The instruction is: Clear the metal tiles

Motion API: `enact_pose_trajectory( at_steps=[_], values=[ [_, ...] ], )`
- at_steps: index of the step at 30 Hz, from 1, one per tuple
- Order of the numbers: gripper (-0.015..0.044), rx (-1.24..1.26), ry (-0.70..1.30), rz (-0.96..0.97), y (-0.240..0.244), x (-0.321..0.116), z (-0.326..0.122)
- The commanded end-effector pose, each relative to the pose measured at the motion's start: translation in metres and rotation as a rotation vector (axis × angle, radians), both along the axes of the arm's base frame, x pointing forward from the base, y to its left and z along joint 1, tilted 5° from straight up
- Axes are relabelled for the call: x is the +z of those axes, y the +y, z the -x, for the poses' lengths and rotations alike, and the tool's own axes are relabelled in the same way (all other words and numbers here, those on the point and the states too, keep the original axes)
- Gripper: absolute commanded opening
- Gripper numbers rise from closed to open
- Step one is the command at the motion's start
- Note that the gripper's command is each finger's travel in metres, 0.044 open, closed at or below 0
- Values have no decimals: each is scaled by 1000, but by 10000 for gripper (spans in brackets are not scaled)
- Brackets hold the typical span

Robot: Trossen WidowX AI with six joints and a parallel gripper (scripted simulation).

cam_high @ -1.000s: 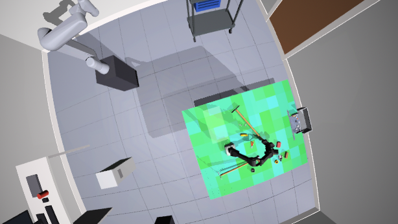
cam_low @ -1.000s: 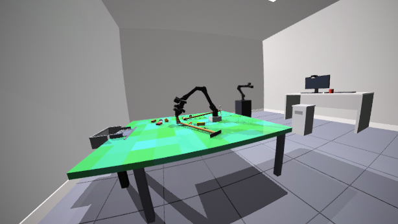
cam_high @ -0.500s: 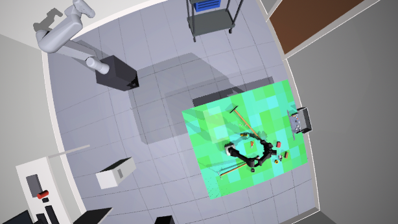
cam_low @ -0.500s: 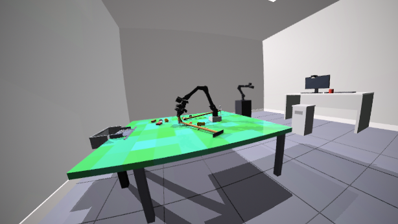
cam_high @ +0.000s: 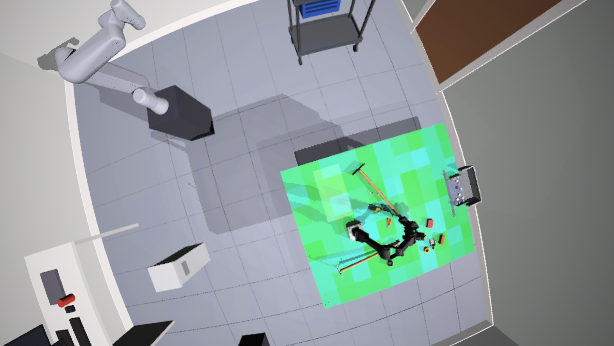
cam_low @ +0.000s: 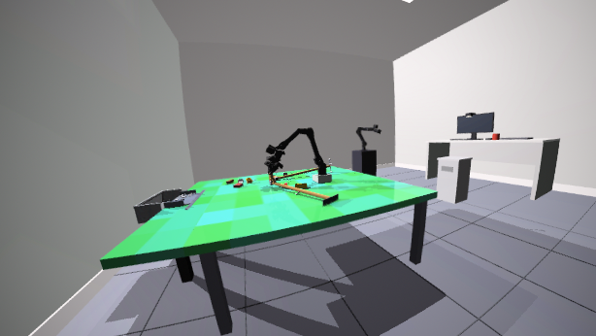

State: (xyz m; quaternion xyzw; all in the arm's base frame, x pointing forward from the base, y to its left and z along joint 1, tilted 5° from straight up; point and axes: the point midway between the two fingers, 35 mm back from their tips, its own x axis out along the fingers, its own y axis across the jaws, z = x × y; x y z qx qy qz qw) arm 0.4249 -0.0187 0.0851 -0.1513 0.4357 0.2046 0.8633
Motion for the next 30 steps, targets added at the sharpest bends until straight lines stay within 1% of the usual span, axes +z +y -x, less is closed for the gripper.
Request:
enact_pose_trajectory(
  at_steps=[1,30],
  values=[
    [0,7,-13,-9,2,4,6],
    [0,7,-10,-9,6,-5,51]
  ],
)
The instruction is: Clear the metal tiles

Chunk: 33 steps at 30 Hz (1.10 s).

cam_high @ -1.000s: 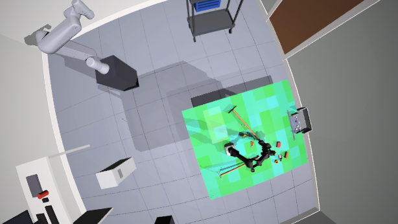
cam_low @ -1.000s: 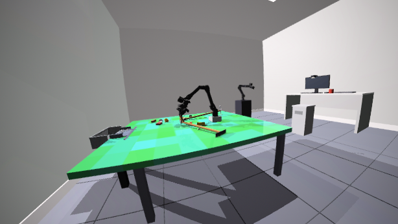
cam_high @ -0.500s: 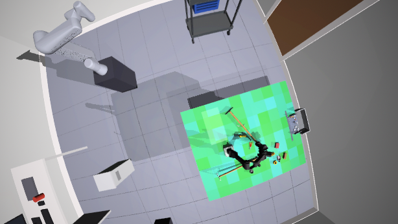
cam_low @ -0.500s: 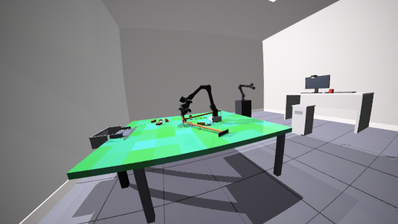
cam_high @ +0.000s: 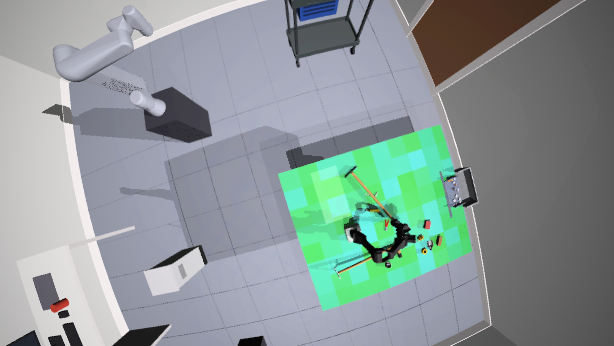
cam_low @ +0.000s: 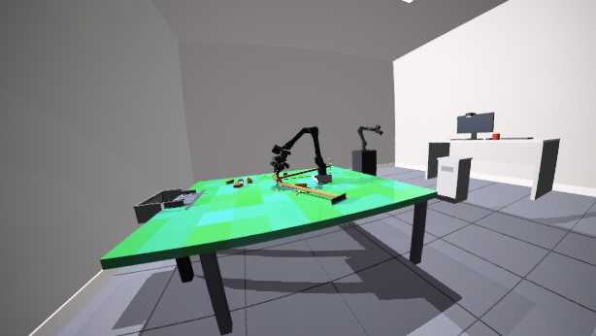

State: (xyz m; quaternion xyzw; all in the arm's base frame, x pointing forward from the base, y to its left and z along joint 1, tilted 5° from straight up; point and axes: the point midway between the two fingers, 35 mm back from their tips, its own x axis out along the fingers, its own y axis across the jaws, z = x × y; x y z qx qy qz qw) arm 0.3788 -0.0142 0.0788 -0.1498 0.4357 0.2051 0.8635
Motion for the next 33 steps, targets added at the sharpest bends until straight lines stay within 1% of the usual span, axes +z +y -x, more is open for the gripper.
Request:
enact_pose_trajectory(
  at_steps=[1,17,23,33],
  values=[
    [0,7,-11,-6,2,1,7],
    [0,7,-9,-6,5,-6,32],
    [0,1,-9,-6,5,-7,31],
    [263,-2,-1,-4,4,-7,31]
  ],
)
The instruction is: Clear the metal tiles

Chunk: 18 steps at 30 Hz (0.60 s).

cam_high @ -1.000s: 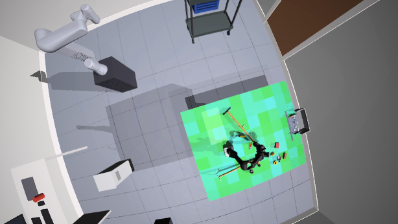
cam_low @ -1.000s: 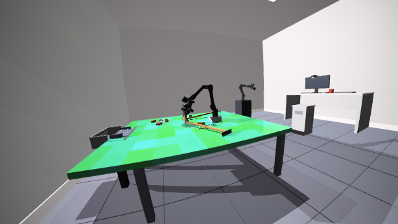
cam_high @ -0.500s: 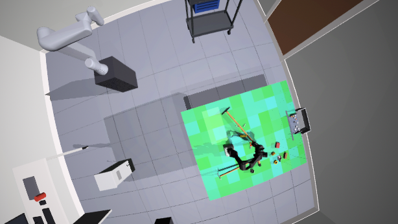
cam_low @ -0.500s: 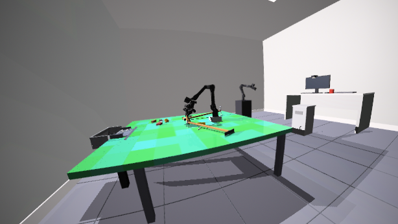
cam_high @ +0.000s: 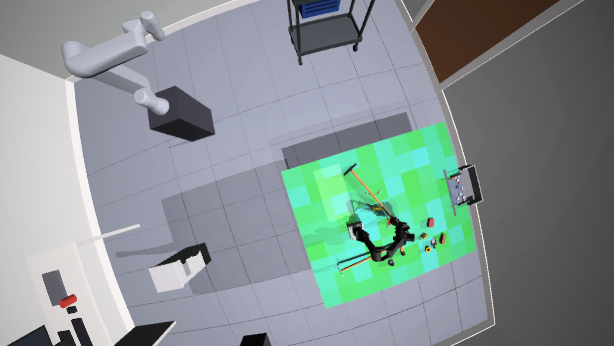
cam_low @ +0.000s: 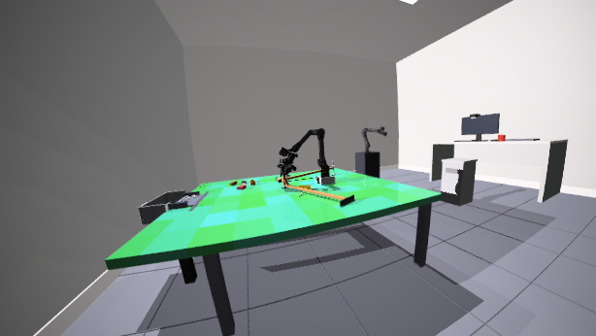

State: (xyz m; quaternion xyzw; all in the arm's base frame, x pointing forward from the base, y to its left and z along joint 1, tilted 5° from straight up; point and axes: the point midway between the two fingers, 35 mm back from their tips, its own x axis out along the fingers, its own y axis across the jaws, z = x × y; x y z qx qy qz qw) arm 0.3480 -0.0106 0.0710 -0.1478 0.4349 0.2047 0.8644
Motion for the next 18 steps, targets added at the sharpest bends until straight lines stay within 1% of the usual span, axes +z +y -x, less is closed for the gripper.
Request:
enact_pose_trajectory(
  at_steps=[1,4,7,18],
  values=[
    [289,0,0,0,0,0,0],
    [368,-1,-1,0,0,3,-1],
    [440,-4,-3,-1,1,15,-3],
    [440,-15,-14,-3,7,63,-4]
  ],
)
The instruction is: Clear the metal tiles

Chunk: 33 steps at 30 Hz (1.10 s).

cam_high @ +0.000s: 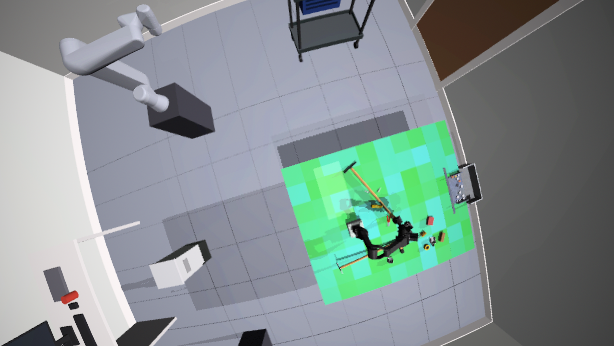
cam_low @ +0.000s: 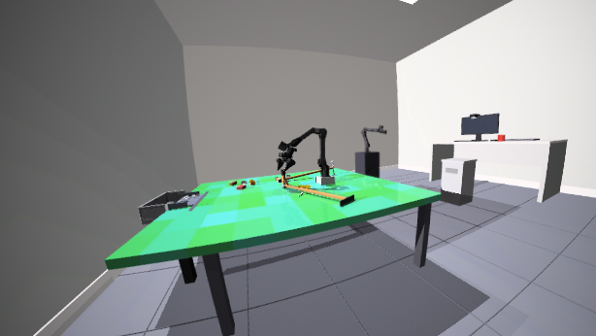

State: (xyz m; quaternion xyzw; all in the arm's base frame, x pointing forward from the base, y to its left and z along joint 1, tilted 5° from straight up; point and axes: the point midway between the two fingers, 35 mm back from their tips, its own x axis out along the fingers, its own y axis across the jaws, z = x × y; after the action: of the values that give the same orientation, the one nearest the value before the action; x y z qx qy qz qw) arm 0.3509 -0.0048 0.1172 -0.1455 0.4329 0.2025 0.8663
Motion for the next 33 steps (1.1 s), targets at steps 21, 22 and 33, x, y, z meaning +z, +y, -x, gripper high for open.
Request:
enact_pose_trajectory(
  at_steps=[21,22,33],
  values=[
    [46,219,70,100,52,20,16],
    [20,237,76,108,56,20,18],
    [0,435,134,197,92,15,38]
  ],
)
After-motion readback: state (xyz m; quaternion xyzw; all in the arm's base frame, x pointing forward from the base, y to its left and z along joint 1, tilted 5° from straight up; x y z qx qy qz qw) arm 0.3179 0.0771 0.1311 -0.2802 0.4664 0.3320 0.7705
